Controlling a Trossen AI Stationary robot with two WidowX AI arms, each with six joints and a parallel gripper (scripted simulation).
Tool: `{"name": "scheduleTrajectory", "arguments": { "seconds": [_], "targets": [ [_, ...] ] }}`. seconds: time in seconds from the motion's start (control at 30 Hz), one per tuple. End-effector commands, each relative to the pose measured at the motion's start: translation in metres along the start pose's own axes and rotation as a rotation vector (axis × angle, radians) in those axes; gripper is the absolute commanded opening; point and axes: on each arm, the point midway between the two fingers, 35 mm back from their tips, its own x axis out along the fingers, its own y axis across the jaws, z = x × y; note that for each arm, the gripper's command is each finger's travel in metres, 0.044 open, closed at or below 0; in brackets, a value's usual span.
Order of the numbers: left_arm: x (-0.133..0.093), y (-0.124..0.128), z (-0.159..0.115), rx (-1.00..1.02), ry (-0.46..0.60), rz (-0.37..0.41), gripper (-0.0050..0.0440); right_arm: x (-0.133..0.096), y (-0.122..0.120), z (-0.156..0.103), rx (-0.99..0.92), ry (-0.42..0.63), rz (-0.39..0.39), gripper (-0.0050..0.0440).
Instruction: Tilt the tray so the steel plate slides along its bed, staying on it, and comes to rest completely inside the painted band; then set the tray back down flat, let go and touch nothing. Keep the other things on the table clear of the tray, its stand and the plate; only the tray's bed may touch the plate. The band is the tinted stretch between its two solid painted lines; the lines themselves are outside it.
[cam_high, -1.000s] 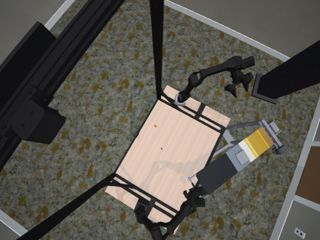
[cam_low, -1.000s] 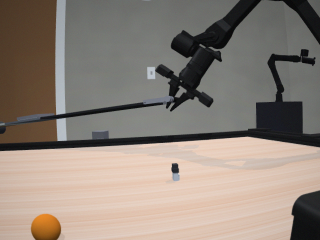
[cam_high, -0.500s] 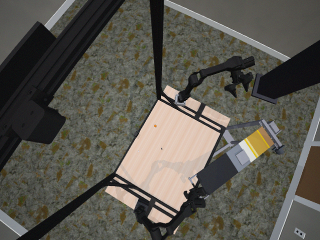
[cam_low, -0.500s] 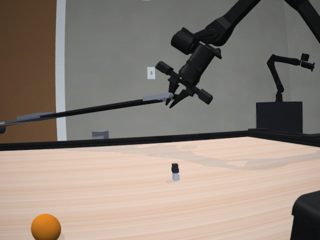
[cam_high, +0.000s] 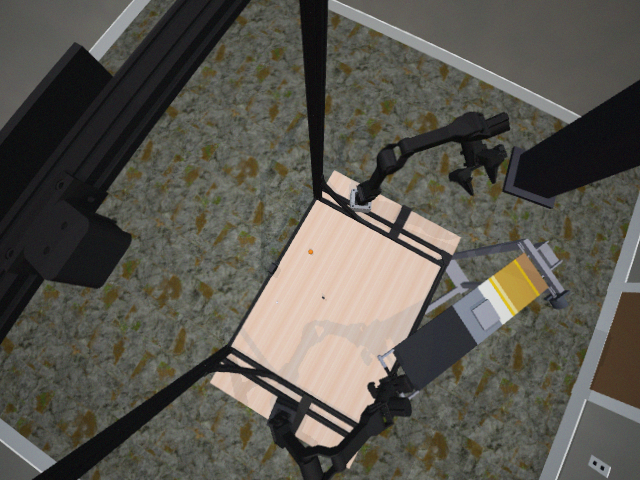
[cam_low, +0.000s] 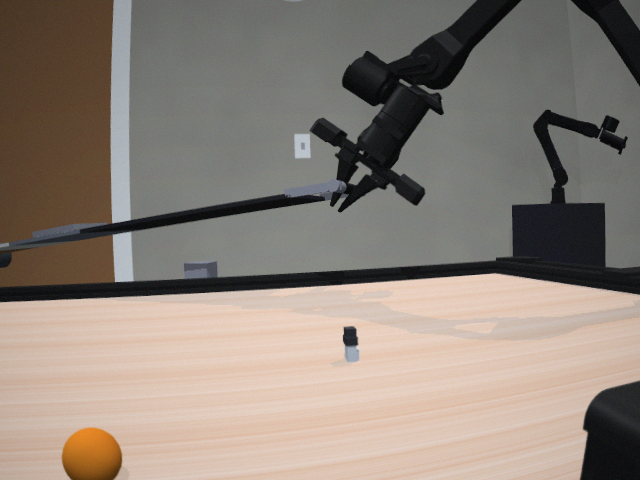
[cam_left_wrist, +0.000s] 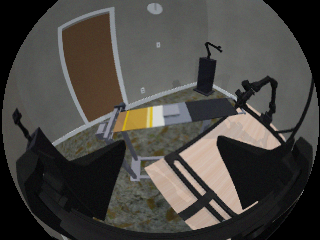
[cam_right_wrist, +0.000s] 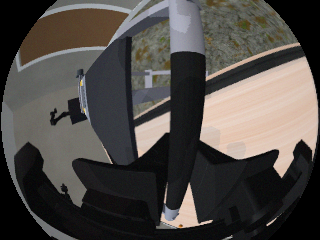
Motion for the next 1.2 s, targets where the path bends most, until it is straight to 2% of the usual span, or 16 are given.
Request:
{"name": "scheduleTrajectory", "arguments": {
  "seconds": [0.0,1.17],
  "targets": [
    [-0.0003,-0.0002,0.0004,0.002,-0.002,0.000,0.0440,-0.0122,0.0105,0.0007,0.000,-0.001,0.033,0.0000],
    [-0.0003,-0.0002,0.0004,0.002,-0.002,0.000,0.0440,-0.0104,0.0088,0.0007,0.000,-0.001,0.030,0.0000]
  ]
}}
